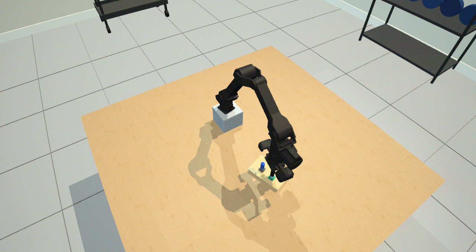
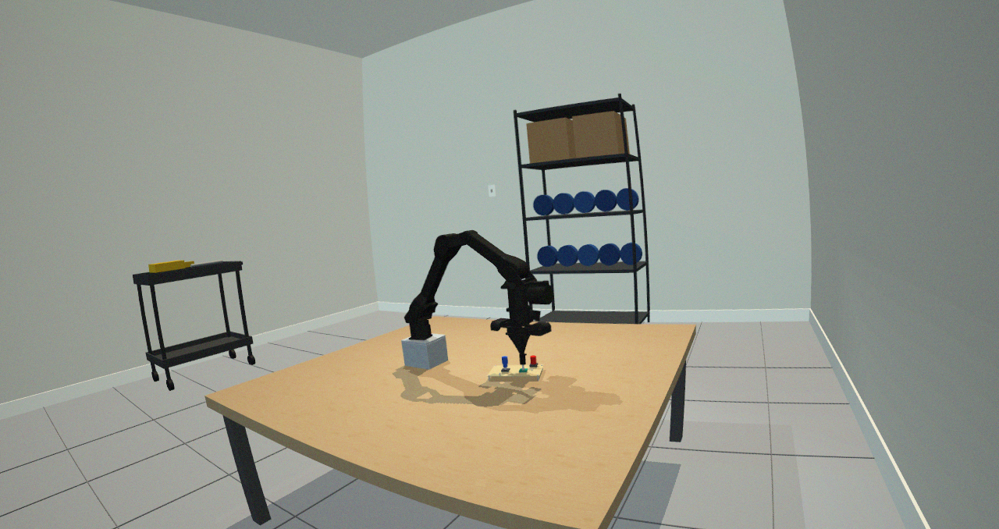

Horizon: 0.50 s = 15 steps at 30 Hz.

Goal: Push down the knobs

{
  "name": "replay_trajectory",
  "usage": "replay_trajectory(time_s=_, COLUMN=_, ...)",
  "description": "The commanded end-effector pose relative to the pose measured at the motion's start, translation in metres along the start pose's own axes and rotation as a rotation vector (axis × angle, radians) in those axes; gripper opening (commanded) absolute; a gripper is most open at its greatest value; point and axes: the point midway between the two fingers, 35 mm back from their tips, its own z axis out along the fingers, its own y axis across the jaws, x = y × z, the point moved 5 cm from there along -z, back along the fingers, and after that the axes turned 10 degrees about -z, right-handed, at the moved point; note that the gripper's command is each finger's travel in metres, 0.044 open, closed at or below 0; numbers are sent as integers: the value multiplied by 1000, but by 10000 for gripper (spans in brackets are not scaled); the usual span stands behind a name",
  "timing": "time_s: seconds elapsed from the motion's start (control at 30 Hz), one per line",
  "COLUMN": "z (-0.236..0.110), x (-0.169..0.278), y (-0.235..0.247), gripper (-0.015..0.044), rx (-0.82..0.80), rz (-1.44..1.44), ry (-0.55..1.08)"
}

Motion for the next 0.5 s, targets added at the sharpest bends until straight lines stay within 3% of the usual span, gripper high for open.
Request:
replay_trajectory(time_s=0.0, z=1, x=0, y=0, gripper=0, rx=1, rz=-6, ry=-3)
replay_trajectory(time_s=0.47, z=5, x=0, y=0, gripper=0, rx=1, rz=-6, ry=-3)
